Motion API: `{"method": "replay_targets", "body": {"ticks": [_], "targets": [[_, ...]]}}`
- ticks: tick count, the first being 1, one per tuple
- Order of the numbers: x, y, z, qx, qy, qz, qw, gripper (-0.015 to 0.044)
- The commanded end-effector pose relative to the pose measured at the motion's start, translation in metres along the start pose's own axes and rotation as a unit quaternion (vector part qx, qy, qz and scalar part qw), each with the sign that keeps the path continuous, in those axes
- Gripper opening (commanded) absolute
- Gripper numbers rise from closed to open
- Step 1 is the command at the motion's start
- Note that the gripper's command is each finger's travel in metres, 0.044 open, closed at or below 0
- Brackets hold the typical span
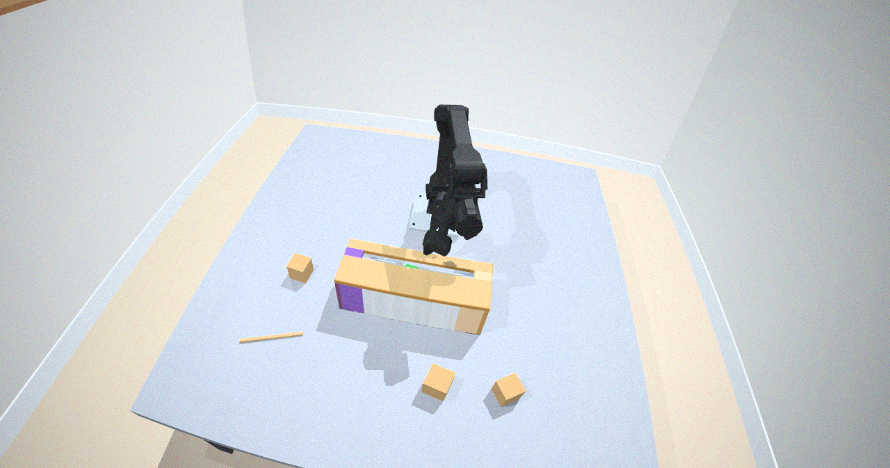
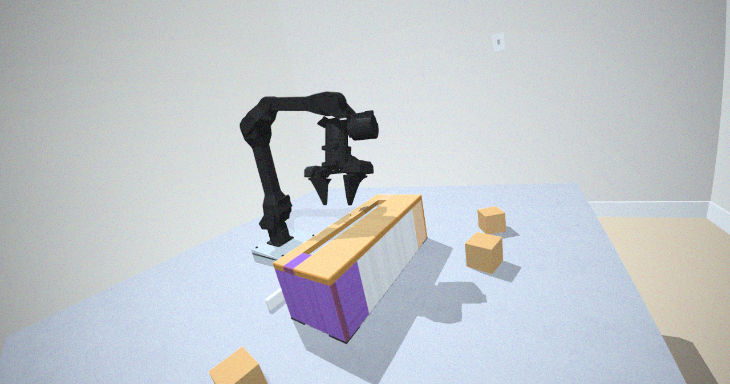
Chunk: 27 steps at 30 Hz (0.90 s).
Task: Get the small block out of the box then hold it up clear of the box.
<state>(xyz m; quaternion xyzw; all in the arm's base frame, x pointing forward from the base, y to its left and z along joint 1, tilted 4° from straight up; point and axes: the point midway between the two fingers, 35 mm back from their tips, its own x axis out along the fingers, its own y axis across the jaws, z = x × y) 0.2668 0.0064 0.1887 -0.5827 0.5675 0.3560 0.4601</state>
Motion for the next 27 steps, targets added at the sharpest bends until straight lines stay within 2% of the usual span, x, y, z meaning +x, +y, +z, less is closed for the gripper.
{"method": "replay_targets", "body": {"ticks": [1, 27], "targets": [[0.003, 0.003, 0.004, -0.020, 0.000, 0.013, 1.000, 0.0400], [0.035, 0.000, 0.016, -0.020, 0.000, 0.013, 1.000, 0.0400]]}}
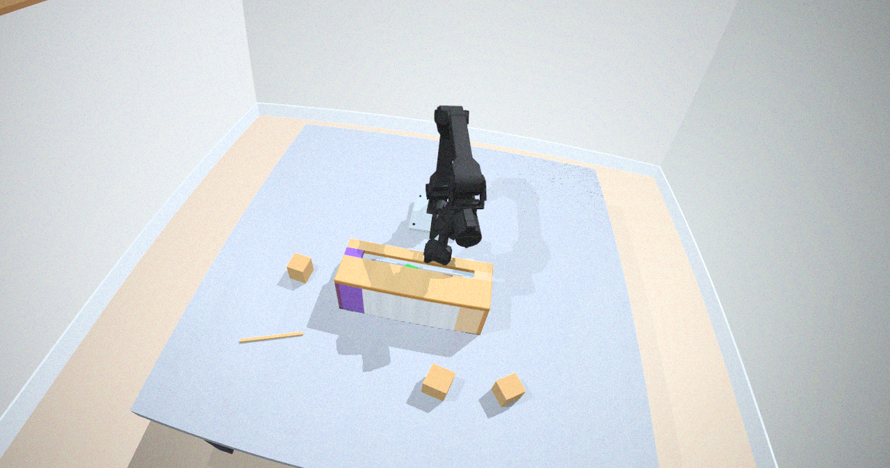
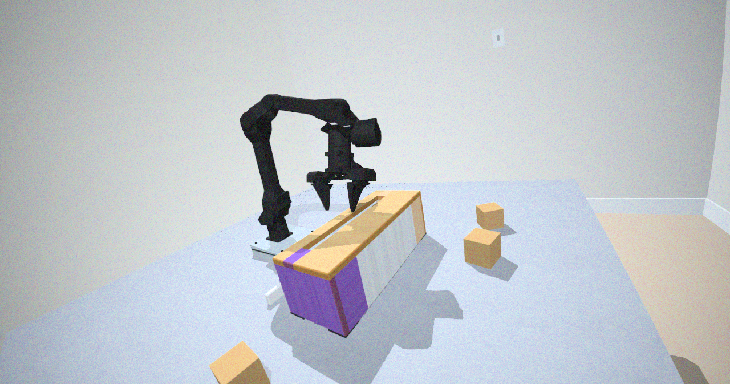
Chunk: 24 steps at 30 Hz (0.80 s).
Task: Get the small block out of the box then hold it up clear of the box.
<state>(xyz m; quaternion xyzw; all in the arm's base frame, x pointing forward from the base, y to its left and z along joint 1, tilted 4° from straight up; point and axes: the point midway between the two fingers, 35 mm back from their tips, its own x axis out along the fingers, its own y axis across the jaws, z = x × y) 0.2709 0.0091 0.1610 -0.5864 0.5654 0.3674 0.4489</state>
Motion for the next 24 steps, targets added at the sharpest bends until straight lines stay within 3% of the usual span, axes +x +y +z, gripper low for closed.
{"method": "replay_targets", "body": {"ticks": [1, 24], "targets": [[0.011, 0.000, 0.004, -0.004, 0.000, 0.007, 1.000, 0.0400], [0.047, 0.000, 0.015, -0.004, 0.000, 0.007, 1.000, 0.0400]]}}
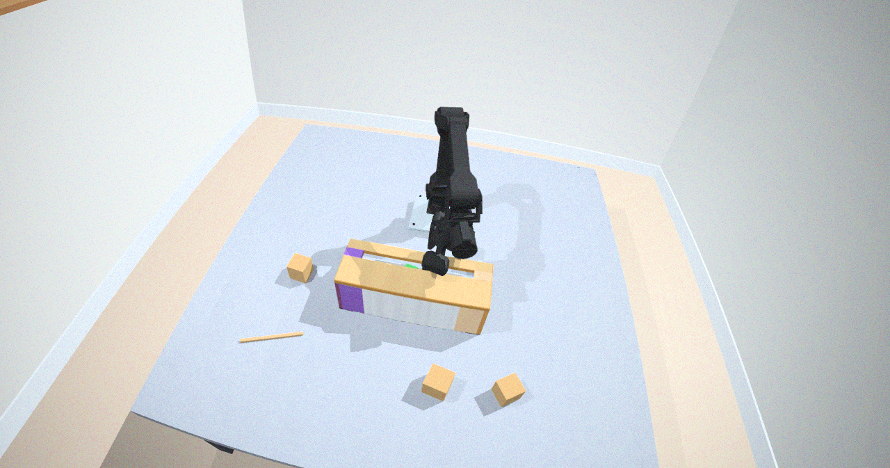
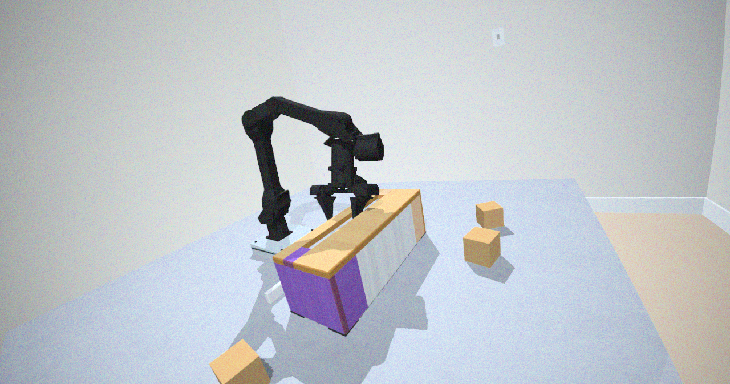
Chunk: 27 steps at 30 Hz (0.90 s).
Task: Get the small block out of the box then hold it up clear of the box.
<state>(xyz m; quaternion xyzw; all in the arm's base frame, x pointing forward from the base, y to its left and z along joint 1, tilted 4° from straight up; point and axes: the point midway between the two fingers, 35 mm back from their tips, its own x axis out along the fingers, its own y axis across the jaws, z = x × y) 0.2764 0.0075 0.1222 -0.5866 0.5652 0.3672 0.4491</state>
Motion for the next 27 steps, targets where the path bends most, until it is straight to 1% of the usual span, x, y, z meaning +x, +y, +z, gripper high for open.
{"method": "replay_targets", "body": {"ticks": [1, 6, 7, 11, 27], "targets": [[0.011, 0.002, 0.004, -0.004, 0.000, 0.007, 1.000, 0.0400], [0.015, 0.002, 0.005, -0.004, 0.000, 0.007, 1.000, 0.0400], [0.009, 0.001, 0.002, 0.000, 0.000, 0.001, 1.000, 0.0400], [0.009, 0.001, 0.000, 0.000, 0.000, 0.001, 1.000, 0.0400], [0.021, 0.001, -0.032, -0.001, 0.002, 0.001, 1.000, 0.0400]]}}
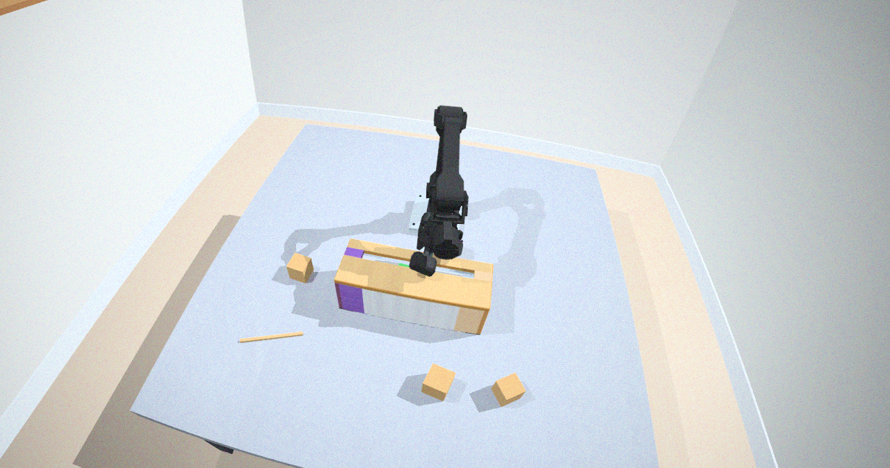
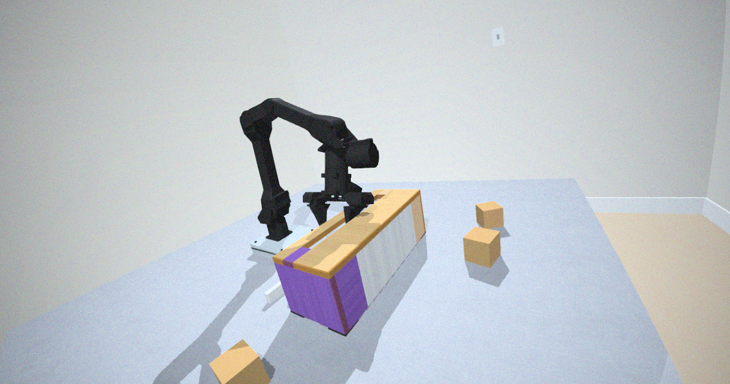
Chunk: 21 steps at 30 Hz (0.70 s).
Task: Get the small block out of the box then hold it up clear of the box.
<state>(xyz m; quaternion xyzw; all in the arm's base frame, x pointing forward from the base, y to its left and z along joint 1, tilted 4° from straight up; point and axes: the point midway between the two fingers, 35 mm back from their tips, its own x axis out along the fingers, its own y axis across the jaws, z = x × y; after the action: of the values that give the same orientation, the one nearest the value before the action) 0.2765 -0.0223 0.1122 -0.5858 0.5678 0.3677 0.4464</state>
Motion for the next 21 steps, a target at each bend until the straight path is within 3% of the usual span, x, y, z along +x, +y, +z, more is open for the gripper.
{"method": "replay_targets", "body": {"ticks": [1, 21], "targets": [[0.003, 0.001, -0.010, 0.000, 0.000, -0.002, 1.000, 0.0400], [0.017, 0.001, -0.050, 0.000, 0.003, -0.002, 1.000, 0.0400]]}}
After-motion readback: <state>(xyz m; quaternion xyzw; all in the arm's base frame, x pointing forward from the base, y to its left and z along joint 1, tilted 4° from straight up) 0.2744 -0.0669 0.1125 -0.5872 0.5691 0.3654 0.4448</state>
